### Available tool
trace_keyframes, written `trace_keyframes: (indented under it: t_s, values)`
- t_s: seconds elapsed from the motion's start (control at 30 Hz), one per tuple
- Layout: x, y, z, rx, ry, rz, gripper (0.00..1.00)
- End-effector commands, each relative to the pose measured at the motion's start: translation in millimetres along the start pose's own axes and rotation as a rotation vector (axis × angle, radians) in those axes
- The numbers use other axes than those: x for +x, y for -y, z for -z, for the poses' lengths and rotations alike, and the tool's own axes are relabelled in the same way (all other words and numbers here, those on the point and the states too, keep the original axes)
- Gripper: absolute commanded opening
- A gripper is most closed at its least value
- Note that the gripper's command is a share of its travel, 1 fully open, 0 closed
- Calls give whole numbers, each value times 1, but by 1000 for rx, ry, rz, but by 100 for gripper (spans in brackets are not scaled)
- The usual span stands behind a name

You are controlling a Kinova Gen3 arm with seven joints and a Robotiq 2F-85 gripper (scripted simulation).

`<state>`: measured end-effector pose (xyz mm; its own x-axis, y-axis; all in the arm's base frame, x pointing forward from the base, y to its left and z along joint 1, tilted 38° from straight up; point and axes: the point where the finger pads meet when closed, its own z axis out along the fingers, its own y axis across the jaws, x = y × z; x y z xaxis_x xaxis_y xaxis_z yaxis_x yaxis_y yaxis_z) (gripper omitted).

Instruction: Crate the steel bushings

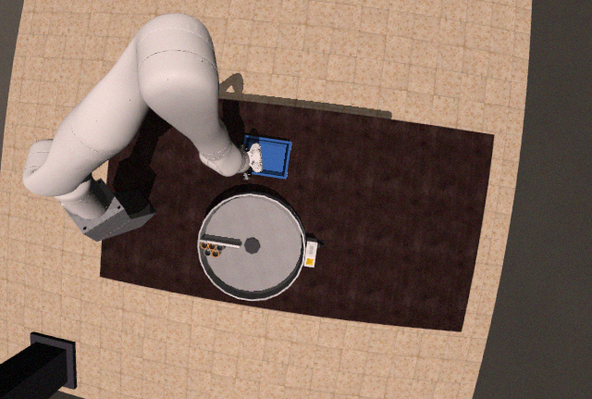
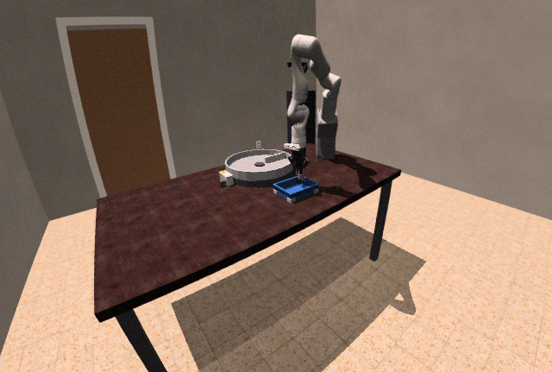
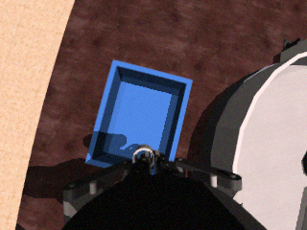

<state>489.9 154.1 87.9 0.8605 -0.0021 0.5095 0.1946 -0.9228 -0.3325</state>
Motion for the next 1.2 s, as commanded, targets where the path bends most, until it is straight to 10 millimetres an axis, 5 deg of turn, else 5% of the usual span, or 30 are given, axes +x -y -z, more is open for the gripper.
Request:
trace_keyframes:
  t_s: [0.0,1.17]
  values:
    - [3,1,-1,4,-7,3,0]
    - [1,0,-8,0,-2,0,0]
